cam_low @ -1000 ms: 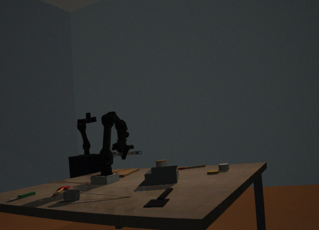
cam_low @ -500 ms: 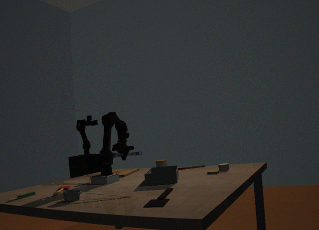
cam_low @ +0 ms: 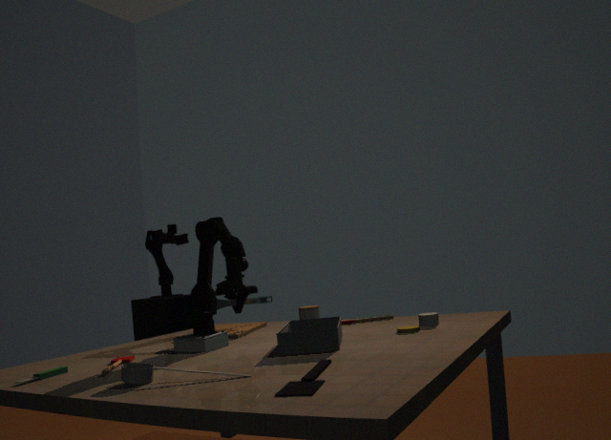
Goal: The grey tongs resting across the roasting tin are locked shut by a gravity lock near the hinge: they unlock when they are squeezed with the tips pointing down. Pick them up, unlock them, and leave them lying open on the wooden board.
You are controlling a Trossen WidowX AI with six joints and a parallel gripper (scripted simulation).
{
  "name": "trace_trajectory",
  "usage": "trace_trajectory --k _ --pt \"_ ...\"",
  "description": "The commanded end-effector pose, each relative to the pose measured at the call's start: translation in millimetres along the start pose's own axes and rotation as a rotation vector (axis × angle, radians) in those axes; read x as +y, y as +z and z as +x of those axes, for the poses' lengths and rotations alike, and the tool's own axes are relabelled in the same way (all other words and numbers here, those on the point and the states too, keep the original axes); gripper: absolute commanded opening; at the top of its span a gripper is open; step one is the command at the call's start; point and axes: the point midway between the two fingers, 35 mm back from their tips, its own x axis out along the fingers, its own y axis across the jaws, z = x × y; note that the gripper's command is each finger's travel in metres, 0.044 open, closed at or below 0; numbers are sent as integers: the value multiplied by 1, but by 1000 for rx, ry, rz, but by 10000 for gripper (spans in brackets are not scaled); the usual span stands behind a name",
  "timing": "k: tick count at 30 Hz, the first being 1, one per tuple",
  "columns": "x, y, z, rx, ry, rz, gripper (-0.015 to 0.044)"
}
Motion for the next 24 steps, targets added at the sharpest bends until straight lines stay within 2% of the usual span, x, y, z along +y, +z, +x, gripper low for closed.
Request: trace_trajectory --k 1,18,24 --pt "0 1 7 -3 -1 6 -150" --pt "1 2 29 -3 -1 6 -150" --pt "1 2 27 -3 2 0 7"
